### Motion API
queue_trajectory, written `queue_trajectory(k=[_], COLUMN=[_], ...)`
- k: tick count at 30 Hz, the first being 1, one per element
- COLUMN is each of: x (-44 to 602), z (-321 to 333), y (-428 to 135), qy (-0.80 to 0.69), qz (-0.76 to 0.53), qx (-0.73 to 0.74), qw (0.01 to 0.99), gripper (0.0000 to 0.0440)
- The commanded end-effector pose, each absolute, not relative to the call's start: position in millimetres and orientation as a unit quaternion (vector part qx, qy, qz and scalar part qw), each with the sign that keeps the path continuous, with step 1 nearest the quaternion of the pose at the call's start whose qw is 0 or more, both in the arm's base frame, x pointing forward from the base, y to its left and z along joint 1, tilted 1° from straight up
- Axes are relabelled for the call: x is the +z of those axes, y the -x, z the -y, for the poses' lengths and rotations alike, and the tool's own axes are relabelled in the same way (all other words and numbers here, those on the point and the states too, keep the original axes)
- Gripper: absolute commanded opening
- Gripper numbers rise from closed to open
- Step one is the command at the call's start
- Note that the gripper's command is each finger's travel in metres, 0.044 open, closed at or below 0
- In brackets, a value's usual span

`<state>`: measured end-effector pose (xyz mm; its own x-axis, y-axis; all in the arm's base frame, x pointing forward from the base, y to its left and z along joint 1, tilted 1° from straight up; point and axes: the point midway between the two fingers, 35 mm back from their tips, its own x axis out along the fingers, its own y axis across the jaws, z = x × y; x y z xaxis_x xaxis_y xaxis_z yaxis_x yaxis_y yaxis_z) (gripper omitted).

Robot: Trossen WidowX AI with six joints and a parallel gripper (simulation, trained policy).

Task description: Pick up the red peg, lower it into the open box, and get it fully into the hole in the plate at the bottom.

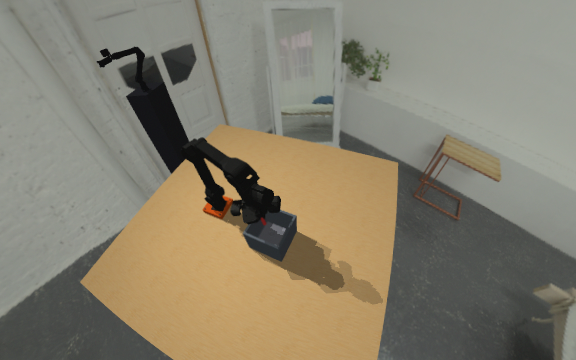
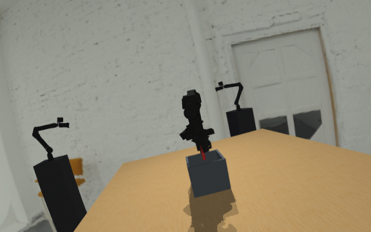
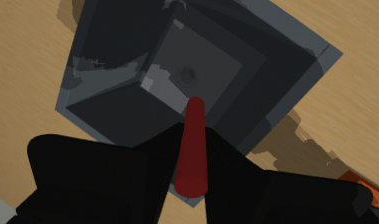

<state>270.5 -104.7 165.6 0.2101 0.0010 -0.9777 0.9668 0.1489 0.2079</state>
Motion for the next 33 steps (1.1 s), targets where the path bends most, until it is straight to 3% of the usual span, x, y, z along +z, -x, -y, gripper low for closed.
queue_trajectory(k=[1,28,33], x=[153,86,77], z=[110,115,115], y=[-274,-302,-301], qy=[-0.506,-0.483,-0.474], qz=[-0.486,-0.528,-0.54], qx=[-0.407,-0.367,-0.366], qw=[0.585,0.595,0.591], gripper=[0.0,0.0002,0.0121])
